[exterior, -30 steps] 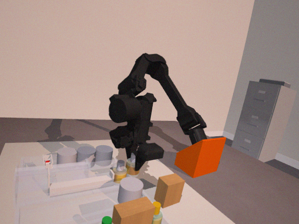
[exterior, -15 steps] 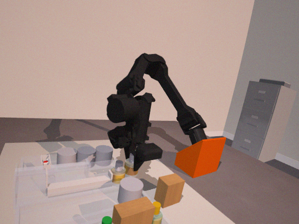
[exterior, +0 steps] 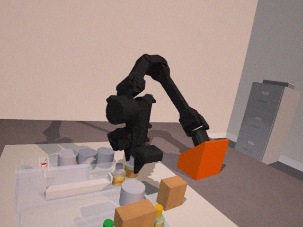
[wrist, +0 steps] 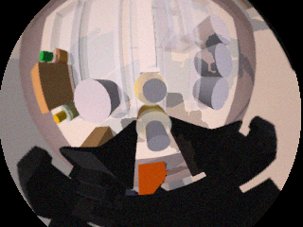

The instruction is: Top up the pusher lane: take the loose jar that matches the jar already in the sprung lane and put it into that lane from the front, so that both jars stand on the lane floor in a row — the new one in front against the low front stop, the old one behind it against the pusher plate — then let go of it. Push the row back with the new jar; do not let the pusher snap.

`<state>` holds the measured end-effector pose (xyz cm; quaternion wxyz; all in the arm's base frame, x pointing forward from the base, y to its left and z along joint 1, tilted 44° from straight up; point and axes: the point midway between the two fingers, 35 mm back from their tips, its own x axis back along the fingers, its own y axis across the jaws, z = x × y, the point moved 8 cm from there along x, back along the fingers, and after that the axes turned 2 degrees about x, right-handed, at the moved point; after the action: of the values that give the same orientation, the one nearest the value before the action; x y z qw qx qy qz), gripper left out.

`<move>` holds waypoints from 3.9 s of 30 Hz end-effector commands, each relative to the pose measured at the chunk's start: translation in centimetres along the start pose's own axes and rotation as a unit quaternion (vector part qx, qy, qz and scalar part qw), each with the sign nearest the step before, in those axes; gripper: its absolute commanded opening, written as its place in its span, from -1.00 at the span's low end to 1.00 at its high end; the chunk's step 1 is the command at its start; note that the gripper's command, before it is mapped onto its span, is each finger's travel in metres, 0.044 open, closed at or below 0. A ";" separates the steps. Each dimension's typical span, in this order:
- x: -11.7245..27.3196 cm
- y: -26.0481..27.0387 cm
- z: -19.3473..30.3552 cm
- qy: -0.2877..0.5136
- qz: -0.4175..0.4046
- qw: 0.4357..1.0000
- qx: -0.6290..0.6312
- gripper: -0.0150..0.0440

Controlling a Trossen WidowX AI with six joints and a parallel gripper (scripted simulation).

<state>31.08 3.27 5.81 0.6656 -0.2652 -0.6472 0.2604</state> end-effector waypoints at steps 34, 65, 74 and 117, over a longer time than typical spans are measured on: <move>0.6 -0.3 -1.8 -0.012 0.002 1.000 -0.007 -0.49; 0.8 -0.5 -2.8 -0.012 0.002 1.000 -0.007 -0.49; 0.8 -0.5 -2.8 -0.012 0.002 1.000 -0.007 -0.49; 0.5 -0.5 -2.8 -0.012 0.002 1.000 -0.007 -0.49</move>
<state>33.56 3.19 6.29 0.6642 -0.2641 -0.6500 0.2580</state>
